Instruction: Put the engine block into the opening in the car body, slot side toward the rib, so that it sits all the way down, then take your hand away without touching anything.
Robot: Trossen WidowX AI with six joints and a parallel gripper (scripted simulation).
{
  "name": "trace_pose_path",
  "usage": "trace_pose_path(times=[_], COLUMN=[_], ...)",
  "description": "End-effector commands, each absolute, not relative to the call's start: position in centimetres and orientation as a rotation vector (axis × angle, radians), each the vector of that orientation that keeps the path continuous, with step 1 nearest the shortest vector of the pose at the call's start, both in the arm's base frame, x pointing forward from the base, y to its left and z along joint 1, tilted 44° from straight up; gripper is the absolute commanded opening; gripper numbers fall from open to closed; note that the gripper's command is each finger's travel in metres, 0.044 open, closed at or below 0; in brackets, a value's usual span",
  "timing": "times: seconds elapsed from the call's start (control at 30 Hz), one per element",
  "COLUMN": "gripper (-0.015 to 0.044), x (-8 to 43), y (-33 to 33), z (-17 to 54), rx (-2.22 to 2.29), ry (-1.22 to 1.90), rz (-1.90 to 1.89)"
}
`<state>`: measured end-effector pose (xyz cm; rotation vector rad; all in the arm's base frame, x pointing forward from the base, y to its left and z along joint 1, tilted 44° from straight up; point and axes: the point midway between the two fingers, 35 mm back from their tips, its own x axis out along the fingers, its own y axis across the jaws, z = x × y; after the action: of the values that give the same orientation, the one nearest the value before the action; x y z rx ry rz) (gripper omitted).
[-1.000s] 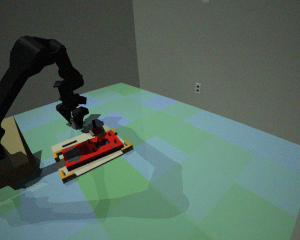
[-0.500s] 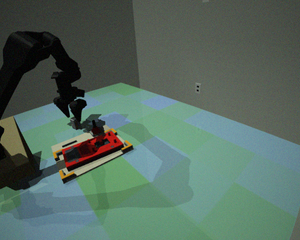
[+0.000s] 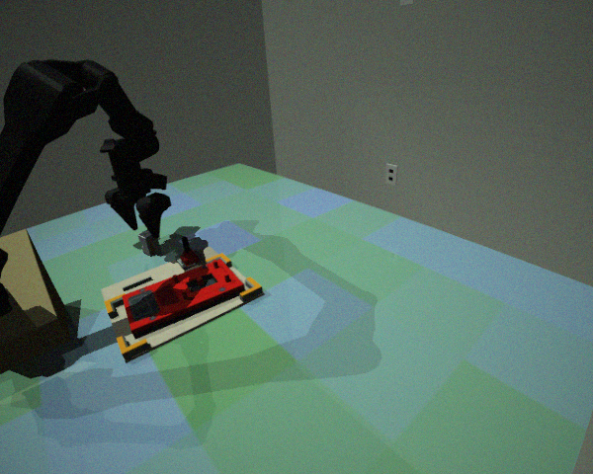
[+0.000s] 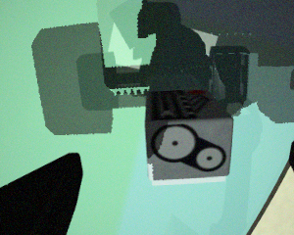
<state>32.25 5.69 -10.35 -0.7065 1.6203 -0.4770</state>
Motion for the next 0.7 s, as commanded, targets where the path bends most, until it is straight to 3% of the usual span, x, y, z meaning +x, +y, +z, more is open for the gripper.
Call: trace_pose_path(times=[0.0,0.67], gripper=[0.0440,0.0440], x=[32.4,32.5], y=[6.4,6.1], z=[-9.7,-9.9], rx=[-0.705,-0.699], ry=[1.619,1.622], rz=[-0.475,-0.475])
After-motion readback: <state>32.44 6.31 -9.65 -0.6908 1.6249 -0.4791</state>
